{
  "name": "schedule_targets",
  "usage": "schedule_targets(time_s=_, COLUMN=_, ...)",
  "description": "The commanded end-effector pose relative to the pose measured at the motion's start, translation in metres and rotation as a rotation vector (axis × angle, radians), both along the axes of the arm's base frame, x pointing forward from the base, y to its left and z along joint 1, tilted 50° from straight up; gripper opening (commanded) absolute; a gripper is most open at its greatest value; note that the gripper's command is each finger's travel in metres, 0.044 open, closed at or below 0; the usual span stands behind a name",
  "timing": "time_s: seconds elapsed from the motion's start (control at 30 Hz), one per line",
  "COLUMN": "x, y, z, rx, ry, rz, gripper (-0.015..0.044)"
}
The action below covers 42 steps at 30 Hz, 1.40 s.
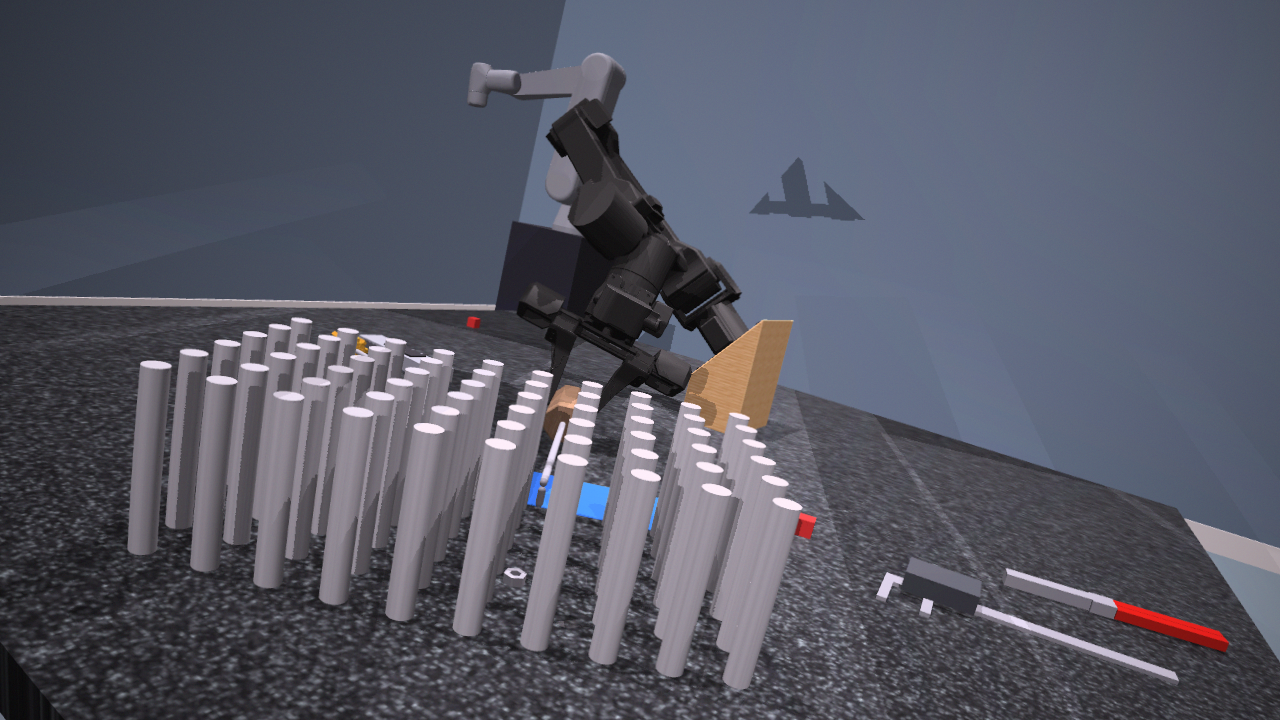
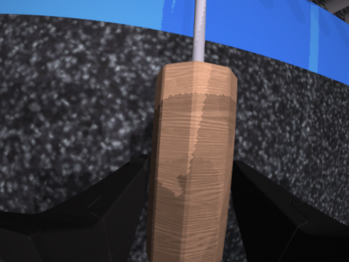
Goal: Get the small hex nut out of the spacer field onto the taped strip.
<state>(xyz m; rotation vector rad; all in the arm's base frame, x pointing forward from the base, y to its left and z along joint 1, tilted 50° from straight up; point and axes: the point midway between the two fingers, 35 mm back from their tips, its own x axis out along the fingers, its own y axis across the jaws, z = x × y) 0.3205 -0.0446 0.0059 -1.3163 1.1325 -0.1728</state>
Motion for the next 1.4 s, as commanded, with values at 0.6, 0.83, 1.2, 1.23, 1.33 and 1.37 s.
schedule_targets(time_s=0.6, x=0.013, y=0.005, z=-0.004, rx=0.002, ry=-0.009, rz=-0.003, gripper=0.0)
schedule_targets(time_s=0.83, x=0.017, y=0.006, z=-0.006, rx=0.002, ry=-0.01, rz=-0.003, gripper=0.0)
schedule_targets(time_s=1.2, x=0.023, y=0.008, z=-0.008, rx=0.002, ry=-0.01, rz=-0.003, gripper=0.0)
schedule_targets(time_s=1.23, x=0.023, y=0.009, z=-0.008, rx=0.002, ry=-0.01, rz=-0.003, gripper=0.0)
schedule_targets(time_s=1.33, x=0.025, y=0.009, z=-0.009, rx=0.003, ry=-0.01, rz=-0.003, gripper=0.0)
schedule_targets(time_s=1.37, x=0.025, y=0.009, z=-0.009, rx=0.003, ry=-0.01, rz=-0.003, gripper=0.0)
